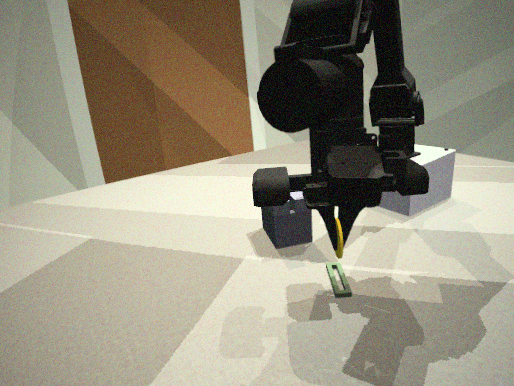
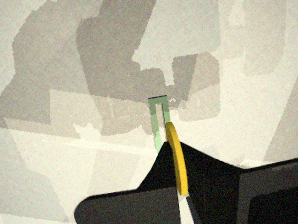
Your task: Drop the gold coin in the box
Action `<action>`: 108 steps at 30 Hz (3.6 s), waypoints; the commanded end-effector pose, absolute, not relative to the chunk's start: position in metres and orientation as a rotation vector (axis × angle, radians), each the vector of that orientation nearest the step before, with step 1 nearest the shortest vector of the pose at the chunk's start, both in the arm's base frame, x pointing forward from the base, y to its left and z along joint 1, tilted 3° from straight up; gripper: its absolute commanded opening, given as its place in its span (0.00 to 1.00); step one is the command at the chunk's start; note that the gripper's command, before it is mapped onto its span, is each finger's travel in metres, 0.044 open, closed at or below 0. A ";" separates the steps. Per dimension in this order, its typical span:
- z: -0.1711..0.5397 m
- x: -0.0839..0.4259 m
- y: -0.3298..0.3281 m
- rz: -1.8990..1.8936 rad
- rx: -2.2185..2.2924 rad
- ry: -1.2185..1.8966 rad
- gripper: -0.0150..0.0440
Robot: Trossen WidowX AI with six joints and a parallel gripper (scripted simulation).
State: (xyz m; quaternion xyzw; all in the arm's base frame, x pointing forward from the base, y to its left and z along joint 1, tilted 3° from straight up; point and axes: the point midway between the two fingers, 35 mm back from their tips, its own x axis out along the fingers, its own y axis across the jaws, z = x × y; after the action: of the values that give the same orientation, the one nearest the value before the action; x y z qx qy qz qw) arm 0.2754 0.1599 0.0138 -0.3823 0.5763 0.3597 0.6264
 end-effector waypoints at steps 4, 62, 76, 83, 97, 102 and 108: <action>0.032 0.274 0.160 0.823 -0.879 1.321 0.25; 0.070 0.270 0.091 1.005 -1.084 1.237 0.25; 0.070 0.268 0.054 1.003 -1.087 1.239 0.25; 0.069 0.265 0.036 1.002 -1.088 1.240 0.25; 0.068 0.257 0.003 0.999 -1.091 1.242 0.25; 0.069 0.259 0.007 0.993 -1.089 1.246 0.25; 0.069 0.259 0.007 0.993 -1.089 1.246 0.25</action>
State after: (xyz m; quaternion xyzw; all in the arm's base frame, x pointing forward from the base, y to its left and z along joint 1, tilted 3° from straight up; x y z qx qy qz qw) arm 0.2588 0.0065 0.0694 -0.4652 0.5291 0.4244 0.5689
